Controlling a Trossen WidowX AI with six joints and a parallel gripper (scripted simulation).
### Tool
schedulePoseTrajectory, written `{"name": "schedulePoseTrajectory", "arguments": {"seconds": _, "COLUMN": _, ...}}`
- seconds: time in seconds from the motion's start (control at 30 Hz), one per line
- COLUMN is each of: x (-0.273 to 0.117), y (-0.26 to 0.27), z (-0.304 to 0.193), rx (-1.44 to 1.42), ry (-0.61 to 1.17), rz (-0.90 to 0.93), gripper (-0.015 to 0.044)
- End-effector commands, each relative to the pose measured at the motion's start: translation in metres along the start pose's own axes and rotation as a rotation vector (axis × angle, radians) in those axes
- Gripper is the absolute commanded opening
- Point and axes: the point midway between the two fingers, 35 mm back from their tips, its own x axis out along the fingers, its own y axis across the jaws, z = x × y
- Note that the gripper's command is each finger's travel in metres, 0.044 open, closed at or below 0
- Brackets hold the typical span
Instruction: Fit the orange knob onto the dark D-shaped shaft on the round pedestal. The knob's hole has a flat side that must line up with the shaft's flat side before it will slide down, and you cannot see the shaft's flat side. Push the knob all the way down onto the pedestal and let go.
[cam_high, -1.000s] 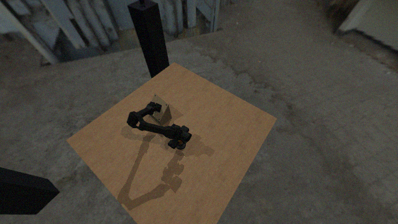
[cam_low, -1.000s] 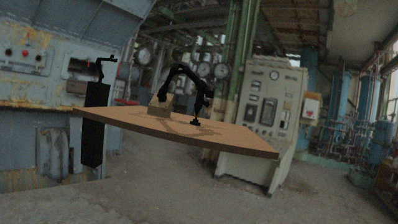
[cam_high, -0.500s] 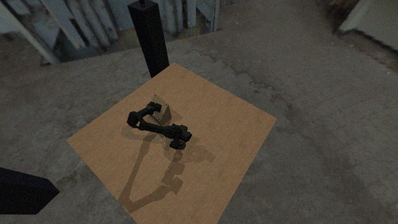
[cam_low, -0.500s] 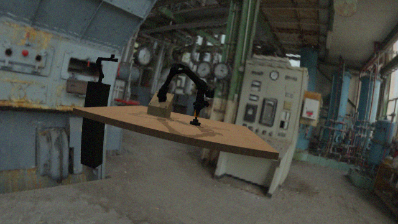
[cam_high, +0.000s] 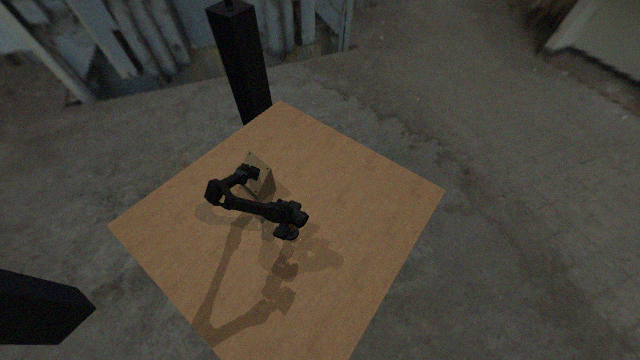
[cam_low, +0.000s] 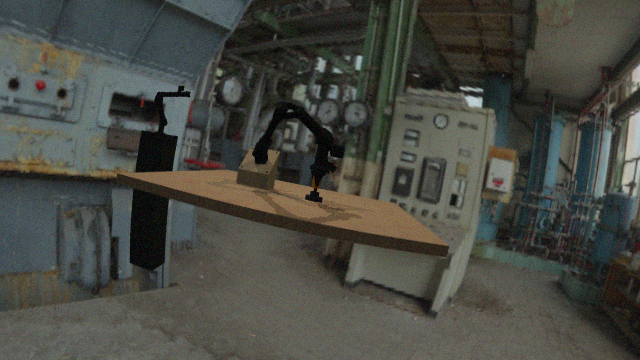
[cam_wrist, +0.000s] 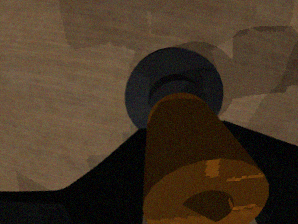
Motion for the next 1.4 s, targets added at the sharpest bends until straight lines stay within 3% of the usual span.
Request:
{"name": "schedulePoseTrajectory", "arguments": {"seconds": 0.0, "x": -0.0036, "y": -0.0001, "z": 0.0027, "rx": -0.021, "ry": -0.008, "rz": 0.000, "gripper": 0.0000}}
{"name": "schedulePoseTrajectory", "arguments": {"seconds": 0.17, "x": -0.0036, "y": -0.0010, "z": 0.0032, "rx": -0.195, "ry": -0.008, "rz": -0.001, "gripper": 0.0000}}
{"name": "schedulePoseTrajectory", "arguments": {"seconds": 0.97, "x": -0.0035, "y": -0.0023, "z": 0.0015, "rx": -0.205, "ry": -0.008, "rz": -0.001, "gripper": 0.0000}}
{"name": "schedulePoseTrajectory", "arguments": {"seconds": 1.37, "x": -0.0022, "y": -0.0011, "z": 0.0021, "rx": -0.415, "ry": -0.008, "rz": -0.001, "gripper": 0.0000}}
